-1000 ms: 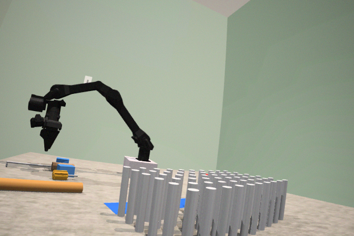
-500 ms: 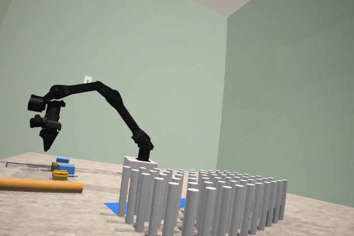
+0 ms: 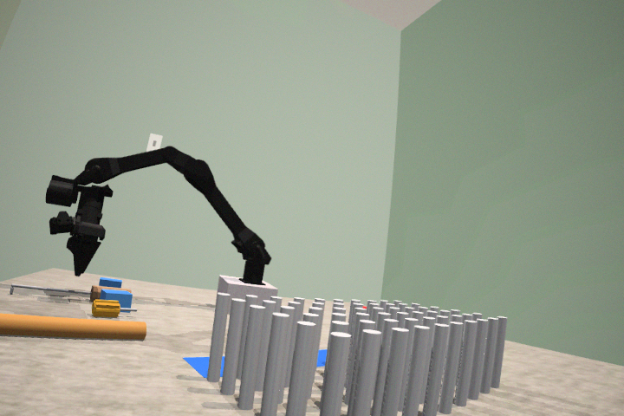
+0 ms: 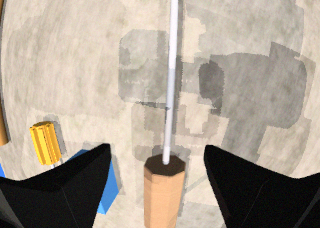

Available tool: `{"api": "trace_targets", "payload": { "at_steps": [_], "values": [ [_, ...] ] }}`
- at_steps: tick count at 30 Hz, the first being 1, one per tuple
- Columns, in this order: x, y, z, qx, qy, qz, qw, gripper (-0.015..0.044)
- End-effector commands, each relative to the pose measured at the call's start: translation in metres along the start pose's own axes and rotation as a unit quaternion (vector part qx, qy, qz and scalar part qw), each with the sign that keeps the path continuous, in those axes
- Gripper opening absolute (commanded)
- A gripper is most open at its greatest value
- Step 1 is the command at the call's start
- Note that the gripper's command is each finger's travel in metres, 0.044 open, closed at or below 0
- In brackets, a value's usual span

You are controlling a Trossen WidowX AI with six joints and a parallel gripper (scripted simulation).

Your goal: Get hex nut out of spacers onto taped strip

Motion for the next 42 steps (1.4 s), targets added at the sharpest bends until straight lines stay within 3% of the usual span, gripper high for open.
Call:
{"api": "trace_targets", "payload": {
  "at_steps": [1,25,35,42],
  "values": [
    [0.011,-0.001,-0.004,0.004,0.007,0.003,1.000,0.0280],
    [0.045,-0.008,-0.007,0.003,0.006,0.003,1.000,0.0280],
    [0.045,-0.008,-0.007,0.003,0.006,0.003,1.000,0.0018],
    [0.043,-0.008,-0.006,0.003,0.006,0.003,1.000,0.0000]
  ]
}}
Point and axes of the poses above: the point midway between the two fingers, 35 mm back from their tips, its own x axis out along the fingers, its own y axis across the jaws, z = x × y, the point moved 1 cm from there along -x, back along the fingers, and after that the axes turned 14 degrees about -x, right-handed, at the moved point
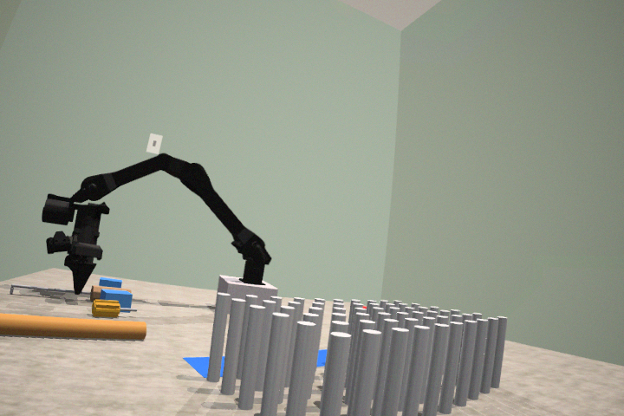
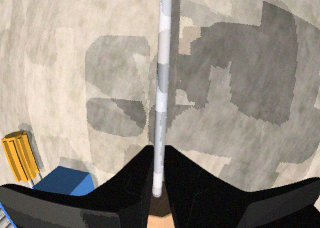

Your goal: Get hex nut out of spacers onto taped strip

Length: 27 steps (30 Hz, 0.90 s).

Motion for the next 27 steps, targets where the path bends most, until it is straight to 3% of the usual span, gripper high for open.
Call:
{"api": "trace_targets", "payload": {
  "at_steps": [1,8,13,27],
  "values": [
    [-0.004,0.001,-0.001,0.002,0.002,0.000,1.000,0.0000],
    [-0.057,0.014,0.004,0.000,0.000,0.000,1.000,0.0000],
    [-0.058,0.015,0.003,-0.011,0.003,0.000,1.000,0.0000],
    [-0.048,0.032,-0.027,-0.237,0.060,0.017,0.970,0.0000]
  ]
}}
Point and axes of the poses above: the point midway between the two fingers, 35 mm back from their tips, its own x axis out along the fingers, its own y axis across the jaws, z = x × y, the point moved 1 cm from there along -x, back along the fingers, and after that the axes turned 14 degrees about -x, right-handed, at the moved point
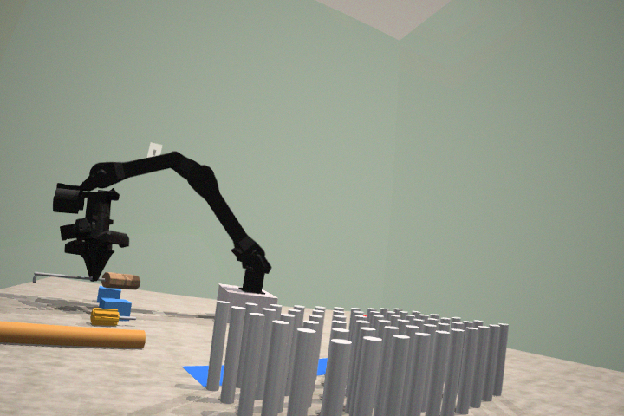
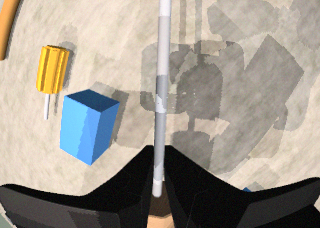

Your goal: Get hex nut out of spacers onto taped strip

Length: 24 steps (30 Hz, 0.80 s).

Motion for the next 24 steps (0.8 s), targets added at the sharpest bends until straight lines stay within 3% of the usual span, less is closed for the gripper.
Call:
{"api": "trace_targets", "payload": {
  "at_steps": [1,24],
  "values": [
    [0.004,0.008,-0.006,-0.051,0.015,0.008,0.999,0.0000],
    [0.030,0.000,-0.006,-0.053,0.013,0.007,0.999,0.0000]
  ]
}}
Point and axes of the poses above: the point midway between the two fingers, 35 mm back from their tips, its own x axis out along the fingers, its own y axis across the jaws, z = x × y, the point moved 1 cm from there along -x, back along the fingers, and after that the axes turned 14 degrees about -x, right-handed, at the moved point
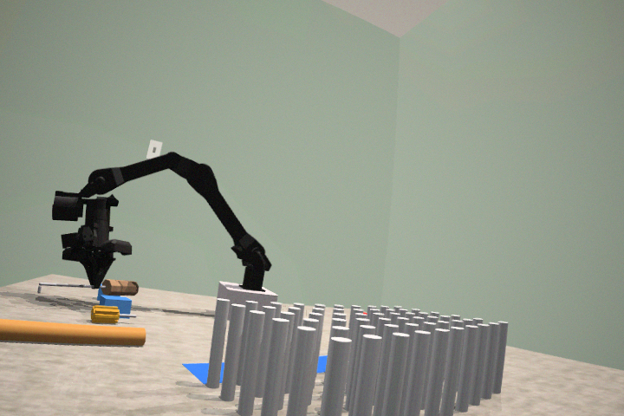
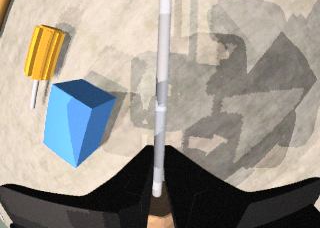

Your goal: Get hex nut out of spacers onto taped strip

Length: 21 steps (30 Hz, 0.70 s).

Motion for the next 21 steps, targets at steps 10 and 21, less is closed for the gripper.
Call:
{"api": "trace_targets", "payload": {
  "at_steps": [10,21],
  "values": [
    [0.023,-0.004,-0.003,0.000,0.001,0.001,1.000,0.0000],
    [0.036,-0.007,-0.003,-0.003,-0.003,-0.005,1.000,0.0000]
  ]
}}
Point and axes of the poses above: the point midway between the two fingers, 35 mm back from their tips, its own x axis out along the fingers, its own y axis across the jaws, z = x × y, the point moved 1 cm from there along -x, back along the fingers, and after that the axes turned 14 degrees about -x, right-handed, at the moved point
